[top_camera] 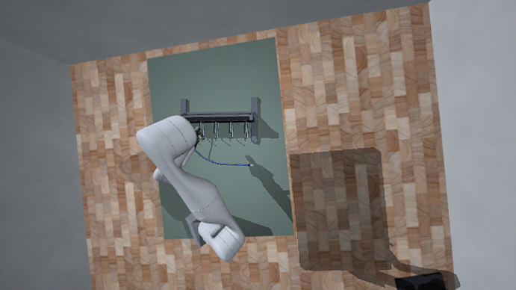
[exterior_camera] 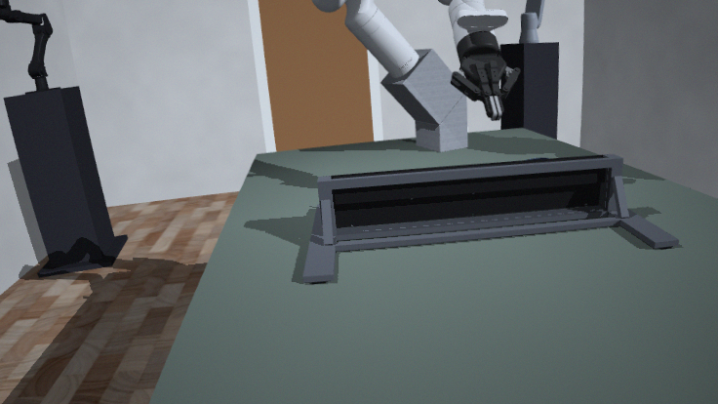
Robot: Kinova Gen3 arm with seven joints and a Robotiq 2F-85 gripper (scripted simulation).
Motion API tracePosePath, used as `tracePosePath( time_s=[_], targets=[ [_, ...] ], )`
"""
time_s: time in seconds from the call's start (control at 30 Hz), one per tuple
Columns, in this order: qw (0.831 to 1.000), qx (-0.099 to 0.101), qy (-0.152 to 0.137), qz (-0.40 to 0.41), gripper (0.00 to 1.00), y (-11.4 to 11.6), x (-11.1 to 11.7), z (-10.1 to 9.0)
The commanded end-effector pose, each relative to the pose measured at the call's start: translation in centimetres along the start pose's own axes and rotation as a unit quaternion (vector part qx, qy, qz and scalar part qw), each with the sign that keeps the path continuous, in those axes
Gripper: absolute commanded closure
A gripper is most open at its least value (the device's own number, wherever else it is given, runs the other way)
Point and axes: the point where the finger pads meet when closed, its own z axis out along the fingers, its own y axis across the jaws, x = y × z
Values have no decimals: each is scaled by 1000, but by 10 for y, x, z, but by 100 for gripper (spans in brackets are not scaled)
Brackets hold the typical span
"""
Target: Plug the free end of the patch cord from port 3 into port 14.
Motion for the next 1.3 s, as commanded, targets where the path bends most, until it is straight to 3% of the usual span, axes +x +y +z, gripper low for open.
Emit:
tracePosePath(
  time_s=[0.0,0.27,1.27],
  targets=[
    [1000,-9,-7,4,100,6,-7,22],
    [1000,-9,-7,4,100,6,-7,44],
    [1000,-9,-7,4,100,6,-7,44]
  ],
)
